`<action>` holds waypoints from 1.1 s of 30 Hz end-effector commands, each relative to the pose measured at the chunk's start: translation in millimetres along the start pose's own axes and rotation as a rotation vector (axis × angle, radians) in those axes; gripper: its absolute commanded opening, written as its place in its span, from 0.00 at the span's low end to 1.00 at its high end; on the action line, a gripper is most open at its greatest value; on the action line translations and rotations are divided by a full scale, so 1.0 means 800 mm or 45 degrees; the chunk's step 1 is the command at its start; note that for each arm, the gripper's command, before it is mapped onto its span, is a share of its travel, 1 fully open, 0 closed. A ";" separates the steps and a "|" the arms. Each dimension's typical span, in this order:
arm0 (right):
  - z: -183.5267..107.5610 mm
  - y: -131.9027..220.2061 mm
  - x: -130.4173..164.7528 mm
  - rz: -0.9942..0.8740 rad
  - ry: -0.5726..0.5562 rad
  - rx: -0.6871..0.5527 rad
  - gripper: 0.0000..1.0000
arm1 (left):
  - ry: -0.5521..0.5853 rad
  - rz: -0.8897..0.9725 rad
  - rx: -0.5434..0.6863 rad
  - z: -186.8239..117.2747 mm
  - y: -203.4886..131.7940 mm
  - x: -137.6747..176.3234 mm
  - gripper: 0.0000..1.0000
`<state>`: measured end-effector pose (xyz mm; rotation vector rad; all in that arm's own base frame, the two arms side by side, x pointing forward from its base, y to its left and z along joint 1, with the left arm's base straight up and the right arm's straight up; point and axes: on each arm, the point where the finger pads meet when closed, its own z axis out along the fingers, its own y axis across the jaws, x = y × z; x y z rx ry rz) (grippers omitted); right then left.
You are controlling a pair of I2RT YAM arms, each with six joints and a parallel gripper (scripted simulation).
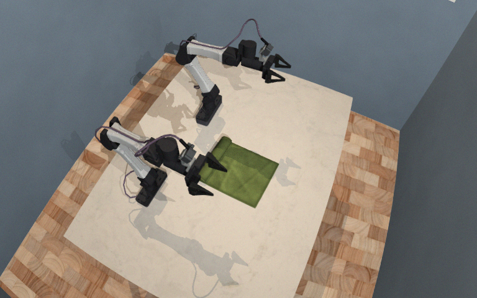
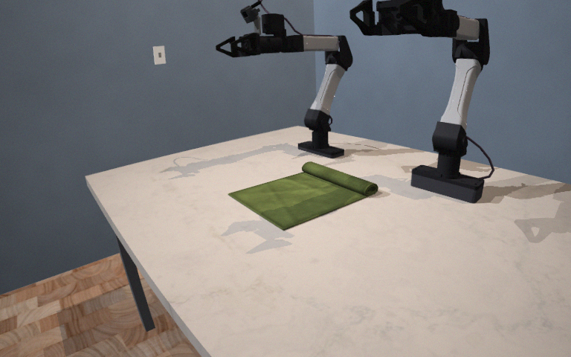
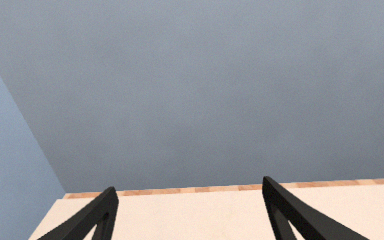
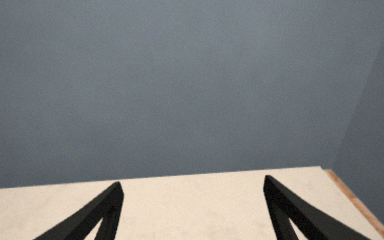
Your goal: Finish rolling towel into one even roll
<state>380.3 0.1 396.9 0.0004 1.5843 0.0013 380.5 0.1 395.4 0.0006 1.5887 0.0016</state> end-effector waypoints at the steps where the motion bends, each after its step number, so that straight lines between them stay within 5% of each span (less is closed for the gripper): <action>1: -0.002 0.000 -0.006 -0.001 -0.017 0.001 1.00 | -0.023 -0.002 0.001 -0.002 0.000 -0.008 1.00; 17: -0.002 0.000 -0.006 -0.001 -0.017 0.001 1.00 | -0.023 -0.002 0.001 -0.002 0.000 -0.008 1.00; 33: -0.036 0.036 0.064 -0.180 0.083 -0.249 0.99 | 0.070 0.189 0.275 -0.041 -0.036 0.069 0.99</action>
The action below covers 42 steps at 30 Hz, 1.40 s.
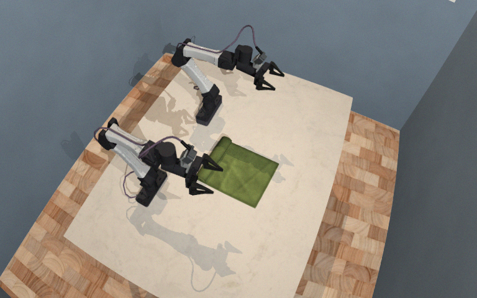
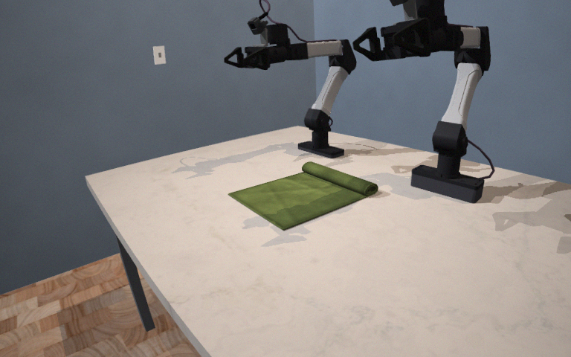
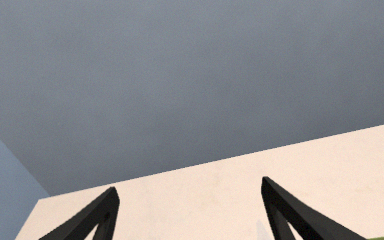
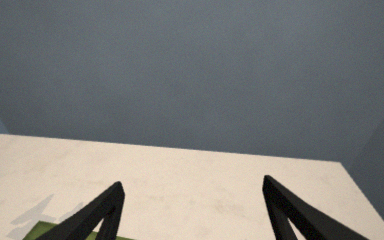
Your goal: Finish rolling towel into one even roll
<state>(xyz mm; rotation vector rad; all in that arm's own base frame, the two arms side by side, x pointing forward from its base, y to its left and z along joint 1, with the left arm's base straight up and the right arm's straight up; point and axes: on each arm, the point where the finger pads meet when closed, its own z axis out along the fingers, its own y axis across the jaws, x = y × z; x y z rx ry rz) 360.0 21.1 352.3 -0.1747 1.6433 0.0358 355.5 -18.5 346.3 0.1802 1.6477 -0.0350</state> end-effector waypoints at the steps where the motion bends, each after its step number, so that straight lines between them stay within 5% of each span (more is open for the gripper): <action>1: -0.009 0.012 0.007 -0.068 0.004 -0.080 0.99 | -0.009 0.077 0.100 -0.008 -0.015 0.007 0.99; 32: -0.121 0.207 0.273 -0.847 0.366 -1.138 0.98 | 0.300 0.901 1.263 -0.141 -0.216 0.295 0.98; 42: -0.142 0.244 0.324 -0.995 0.435 -1.338 0.98 | 0.359 1.057 1.483 -0.166 -0.254 0.350 0.98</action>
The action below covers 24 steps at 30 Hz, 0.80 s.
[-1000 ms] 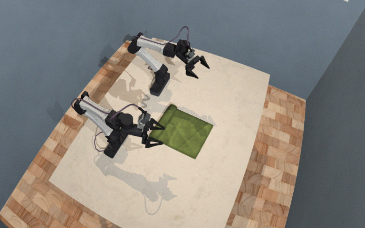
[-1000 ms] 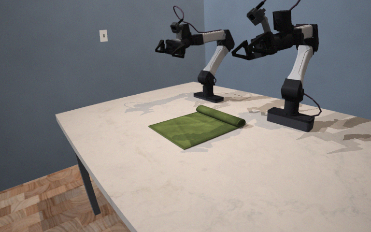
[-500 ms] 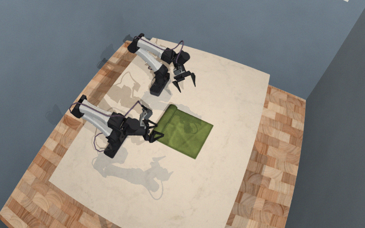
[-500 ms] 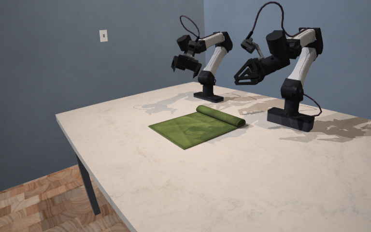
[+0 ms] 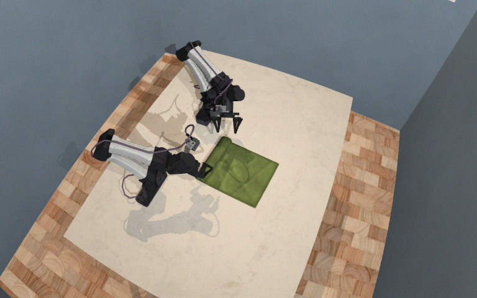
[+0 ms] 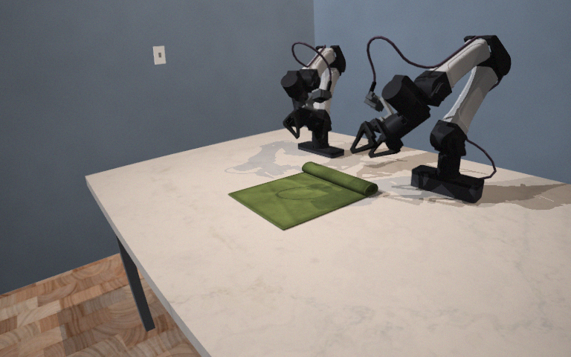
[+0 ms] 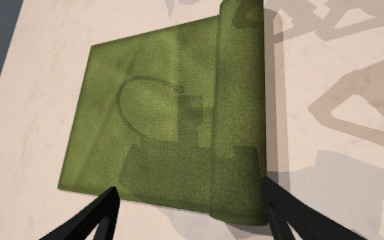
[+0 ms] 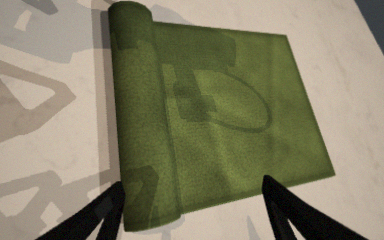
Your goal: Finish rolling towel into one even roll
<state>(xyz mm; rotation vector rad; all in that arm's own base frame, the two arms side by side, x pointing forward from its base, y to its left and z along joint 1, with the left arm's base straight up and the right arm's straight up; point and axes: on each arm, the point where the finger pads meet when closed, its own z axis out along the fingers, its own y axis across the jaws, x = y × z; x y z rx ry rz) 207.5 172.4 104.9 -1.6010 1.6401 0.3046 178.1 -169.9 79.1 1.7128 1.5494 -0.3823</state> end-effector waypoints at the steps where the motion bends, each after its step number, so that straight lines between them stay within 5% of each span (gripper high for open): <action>1: 0.018 0.018 0.011 -0.066 0.058 -0.064 0.98 | 0.053 0.086 0.055 0.021 -0.015 0.010 0.98; 24: 0.030 0.033 0.014 -0.109 0.078 -0.125 0.98 | 0.071 0.131 0.122 0.057 -0.042 0.036 0.98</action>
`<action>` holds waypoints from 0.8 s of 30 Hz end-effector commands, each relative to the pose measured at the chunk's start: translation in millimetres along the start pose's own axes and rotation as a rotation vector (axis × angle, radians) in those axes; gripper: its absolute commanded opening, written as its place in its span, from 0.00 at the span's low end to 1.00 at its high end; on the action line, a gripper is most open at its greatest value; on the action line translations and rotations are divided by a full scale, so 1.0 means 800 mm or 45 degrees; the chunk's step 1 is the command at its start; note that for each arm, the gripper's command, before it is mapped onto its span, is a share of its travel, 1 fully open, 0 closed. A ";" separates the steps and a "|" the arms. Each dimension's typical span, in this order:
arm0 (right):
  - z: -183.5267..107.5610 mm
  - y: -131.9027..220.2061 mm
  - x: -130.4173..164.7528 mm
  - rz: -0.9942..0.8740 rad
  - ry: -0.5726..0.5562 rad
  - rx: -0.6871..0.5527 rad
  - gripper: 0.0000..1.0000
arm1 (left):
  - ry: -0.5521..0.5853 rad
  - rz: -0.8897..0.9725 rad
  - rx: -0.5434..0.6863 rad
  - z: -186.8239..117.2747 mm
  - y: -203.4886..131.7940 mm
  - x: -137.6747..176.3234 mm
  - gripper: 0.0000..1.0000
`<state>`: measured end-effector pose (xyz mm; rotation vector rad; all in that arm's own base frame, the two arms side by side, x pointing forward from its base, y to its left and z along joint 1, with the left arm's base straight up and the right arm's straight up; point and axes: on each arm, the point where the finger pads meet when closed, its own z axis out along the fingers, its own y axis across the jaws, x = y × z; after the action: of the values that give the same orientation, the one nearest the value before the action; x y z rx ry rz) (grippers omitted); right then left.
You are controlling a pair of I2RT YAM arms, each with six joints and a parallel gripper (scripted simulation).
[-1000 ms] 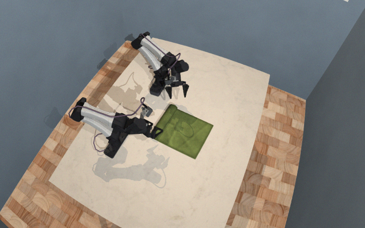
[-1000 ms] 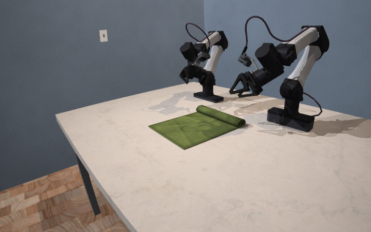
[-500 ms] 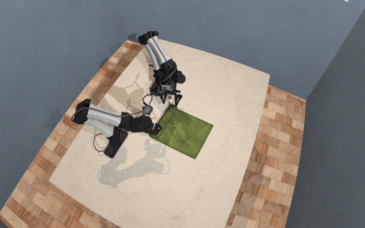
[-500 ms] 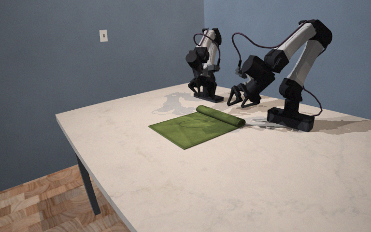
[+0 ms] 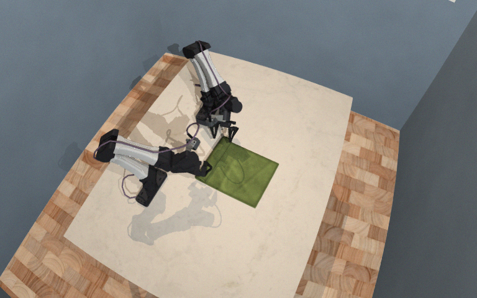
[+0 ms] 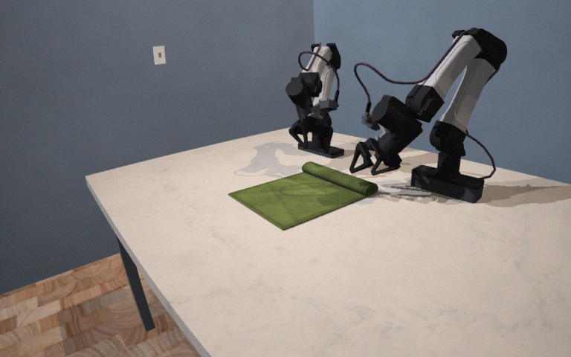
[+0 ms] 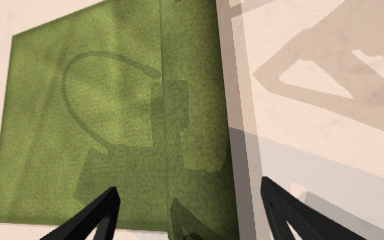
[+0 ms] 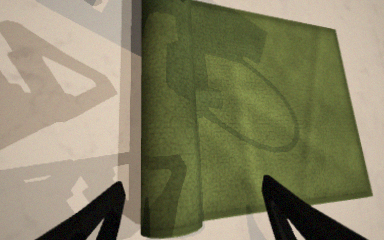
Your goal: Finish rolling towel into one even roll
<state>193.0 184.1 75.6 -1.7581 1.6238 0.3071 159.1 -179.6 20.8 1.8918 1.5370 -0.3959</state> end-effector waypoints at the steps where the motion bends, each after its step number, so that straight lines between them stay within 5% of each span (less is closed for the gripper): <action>1: 0.004 0.000 0.002 -0.010 0.006 0.003 0.98 | -0.013 0.040 -0.042 0.009 0.006 0.002 0.98; 21: 0.004 0.000 0.002 -0.010 0.006 0.003 0.98 | -0.013 0.040 -0.042 0.037 0.007 0.019 0.98; 24: 0.004 0.000 0.002 -0.010 0.006 0.003 0.98 | -0.013 0.040 -0.042 0.038 0.007 0.020 0.85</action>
<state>193.2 184.1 75.6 -1.7580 1.6234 0.3061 161.4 -181.9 -15.5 1.8976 1.5328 -0.3982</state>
